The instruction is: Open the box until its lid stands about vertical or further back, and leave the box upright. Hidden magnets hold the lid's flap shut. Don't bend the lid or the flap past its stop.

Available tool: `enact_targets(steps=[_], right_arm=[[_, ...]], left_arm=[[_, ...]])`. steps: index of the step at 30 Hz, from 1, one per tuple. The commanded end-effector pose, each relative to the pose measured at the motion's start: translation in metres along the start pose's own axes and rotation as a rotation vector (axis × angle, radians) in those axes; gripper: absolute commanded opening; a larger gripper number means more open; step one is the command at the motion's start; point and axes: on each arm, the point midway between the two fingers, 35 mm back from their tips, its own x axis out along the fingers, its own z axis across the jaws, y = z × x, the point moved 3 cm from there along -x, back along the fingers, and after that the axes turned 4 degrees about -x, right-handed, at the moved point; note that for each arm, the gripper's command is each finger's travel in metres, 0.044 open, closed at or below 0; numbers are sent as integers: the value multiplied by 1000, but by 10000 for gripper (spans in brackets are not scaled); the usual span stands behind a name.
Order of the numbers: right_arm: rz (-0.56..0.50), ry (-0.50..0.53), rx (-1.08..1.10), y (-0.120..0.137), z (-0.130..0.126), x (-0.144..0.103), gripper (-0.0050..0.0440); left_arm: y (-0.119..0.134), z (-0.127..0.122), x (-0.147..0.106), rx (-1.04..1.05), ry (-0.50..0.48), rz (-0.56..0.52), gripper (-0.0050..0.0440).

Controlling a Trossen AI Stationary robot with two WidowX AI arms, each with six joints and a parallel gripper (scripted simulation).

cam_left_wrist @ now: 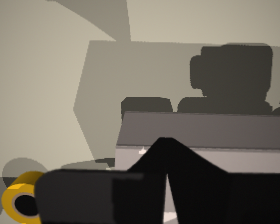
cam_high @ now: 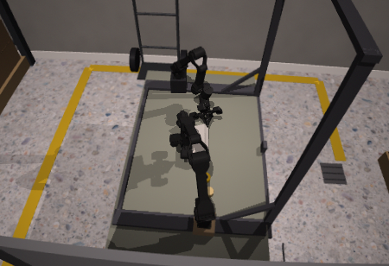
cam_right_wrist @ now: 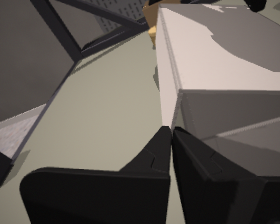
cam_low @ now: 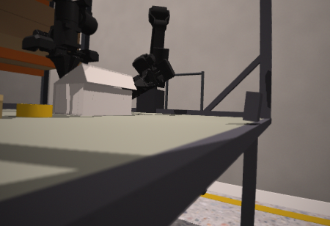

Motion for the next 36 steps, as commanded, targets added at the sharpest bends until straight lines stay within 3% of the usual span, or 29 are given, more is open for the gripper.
enact_targets(steps=[1,36], right_arm=[[-20,-27,11,-14,9,-3,6],[-21,-25,10,-32,4,-9,6]], left_arm=[[0,1,5,-1,-12,1,-50],[0,1,5,-1,-12,1,-50]])
